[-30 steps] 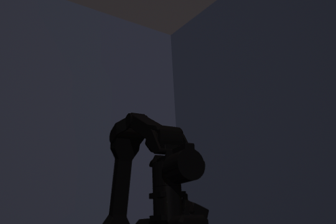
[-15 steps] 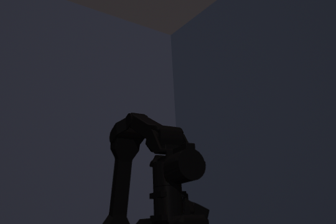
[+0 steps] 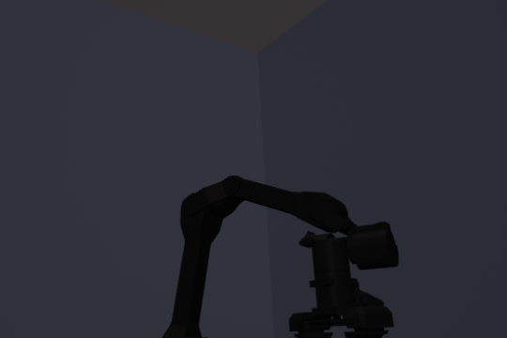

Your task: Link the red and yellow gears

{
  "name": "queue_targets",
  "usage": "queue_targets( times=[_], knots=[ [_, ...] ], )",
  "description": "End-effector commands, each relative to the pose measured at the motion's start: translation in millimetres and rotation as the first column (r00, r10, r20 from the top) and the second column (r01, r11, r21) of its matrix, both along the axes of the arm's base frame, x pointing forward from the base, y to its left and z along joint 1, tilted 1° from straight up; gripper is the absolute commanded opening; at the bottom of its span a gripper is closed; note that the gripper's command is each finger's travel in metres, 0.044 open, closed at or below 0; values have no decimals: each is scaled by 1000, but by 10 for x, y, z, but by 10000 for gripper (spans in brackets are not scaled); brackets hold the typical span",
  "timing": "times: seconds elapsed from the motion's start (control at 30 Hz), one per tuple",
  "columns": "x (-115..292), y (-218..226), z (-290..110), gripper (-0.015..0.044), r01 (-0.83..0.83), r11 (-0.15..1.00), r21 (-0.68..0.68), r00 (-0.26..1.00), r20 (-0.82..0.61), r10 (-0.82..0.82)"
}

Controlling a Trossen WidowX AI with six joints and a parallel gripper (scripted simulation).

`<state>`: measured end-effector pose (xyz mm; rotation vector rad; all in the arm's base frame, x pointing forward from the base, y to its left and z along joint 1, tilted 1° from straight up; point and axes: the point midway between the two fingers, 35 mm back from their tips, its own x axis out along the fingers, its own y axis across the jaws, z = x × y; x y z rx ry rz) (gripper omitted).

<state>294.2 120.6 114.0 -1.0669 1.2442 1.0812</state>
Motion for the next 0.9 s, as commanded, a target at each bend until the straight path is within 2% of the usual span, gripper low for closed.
queue_targets(
  times=[0.0, 0.13, 0.2, 0.87],
  knots=[
    [-332, 560, 115, 440, 6, 1000, 2, 1000, 3, -6],
    [-726, 985, 198, 440, 6, 1000, 7, 1000, 1, -6],
    [-800, 1049, 212, 440, 6, 1000, 8, 1000, 0, -6],
    [-800, 1049, 212, 440, 6, 1000, 8, 1000, 0, -6]
  ],
)
